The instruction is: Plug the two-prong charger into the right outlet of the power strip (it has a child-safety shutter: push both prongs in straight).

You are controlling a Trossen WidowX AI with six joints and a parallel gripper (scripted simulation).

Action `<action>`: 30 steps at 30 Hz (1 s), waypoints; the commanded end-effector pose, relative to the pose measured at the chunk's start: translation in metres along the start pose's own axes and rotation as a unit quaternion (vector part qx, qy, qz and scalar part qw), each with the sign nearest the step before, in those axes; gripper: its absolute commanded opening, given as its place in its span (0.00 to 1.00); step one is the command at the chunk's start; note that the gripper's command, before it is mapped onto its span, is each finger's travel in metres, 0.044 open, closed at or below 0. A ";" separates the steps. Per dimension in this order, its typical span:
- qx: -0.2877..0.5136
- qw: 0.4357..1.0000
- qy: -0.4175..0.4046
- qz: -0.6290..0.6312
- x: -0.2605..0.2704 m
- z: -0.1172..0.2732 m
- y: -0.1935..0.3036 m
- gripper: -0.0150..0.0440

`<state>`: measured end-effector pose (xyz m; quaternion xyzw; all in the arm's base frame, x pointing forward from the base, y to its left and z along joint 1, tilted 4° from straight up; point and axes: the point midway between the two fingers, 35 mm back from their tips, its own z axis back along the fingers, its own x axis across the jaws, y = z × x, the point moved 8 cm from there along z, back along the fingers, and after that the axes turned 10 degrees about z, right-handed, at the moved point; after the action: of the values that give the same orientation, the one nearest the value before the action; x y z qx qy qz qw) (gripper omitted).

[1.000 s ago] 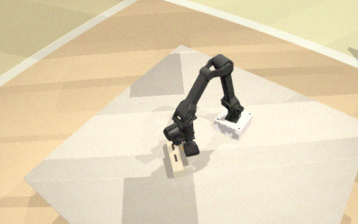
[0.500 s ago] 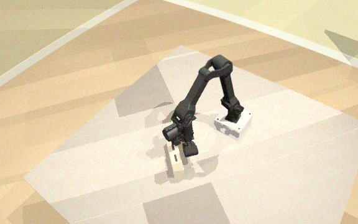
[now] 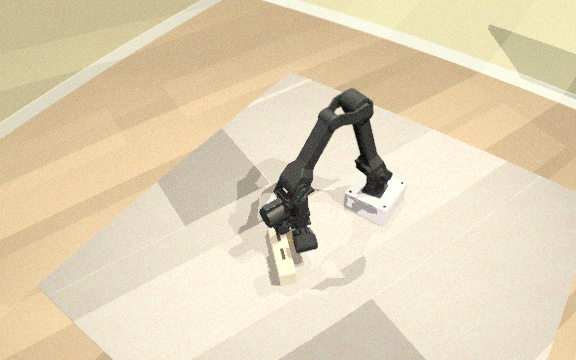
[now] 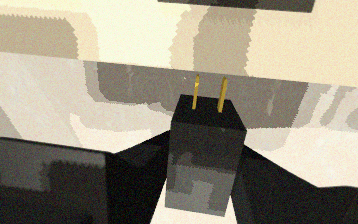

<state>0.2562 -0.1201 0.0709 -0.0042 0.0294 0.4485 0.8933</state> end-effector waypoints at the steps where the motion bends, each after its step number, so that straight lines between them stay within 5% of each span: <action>1: 0.001 1.000 -0.001 0.002 0.000 0.000 -0.002 0.25; 30: 0.001 1.000 -0.001 0.002 -0.001 0.000 -0.006 0.25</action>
<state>0.2602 -0.1240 0.0714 -0.0045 0.0291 0.4485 0.8933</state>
